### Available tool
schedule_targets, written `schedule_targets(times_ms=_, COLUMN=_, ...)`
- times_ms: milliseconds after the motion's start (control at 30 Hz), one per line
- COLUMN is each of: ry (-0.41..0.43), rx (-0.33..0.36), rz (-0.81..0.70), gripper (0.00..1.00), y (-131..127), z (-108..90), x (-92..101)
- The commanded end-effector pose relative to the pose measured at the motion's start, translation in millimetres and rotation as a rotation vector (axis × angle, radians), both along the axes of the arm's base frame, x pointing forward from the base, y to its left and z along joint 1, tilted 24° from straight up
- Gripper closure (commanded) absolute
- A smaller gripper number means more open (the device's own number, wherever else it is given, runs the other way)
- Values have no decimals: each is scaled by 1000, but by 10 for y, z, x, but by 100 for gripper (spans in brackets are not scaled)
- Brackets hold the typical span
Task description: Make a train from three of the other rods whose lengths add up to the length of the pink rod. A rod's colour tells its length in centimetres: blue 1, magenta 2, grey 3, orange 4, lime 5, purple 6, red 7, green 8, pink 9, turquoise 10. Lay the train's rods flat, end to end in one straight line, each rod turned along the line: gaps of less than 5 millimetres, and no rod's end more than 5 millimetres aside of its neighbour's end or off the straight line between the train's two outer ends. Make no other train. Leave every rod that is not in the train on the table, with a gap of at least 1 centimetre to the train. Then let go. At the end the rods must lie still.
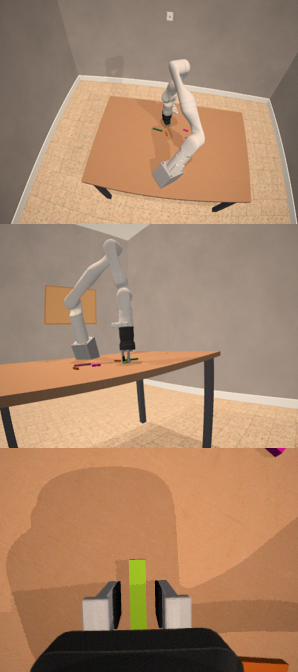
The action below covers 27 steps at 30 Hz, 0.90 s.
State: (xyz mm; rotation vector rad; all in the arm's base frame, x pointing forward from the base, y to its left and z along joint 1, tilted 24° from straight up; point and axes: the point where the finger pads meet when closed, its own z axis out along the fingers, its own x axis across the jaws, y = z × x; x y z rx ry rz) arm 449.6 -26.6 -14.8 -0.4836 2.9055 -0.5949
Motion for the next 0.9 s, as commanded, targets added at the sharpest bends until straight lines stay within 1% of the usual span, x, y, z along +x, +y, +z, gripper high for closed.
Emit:
schedule_targets(times_ms=0, ry=-1, rx=1, rz=1, gripper=46, y=5, z=5, x=4)
schedule_targets(times_ms=367, ry=-1, rx=1, rz=1, gripper=46, y=5, z=5, x=4)
schedule_targets(times_ms=400, ry=-1, rx=1, rz=1, gripper=76, y=5, z=5, x=4)
schedule_targets(times_ms=867, ry=-1, rx=1, rz=1, gripper=76, y=5, z=5, x=4)
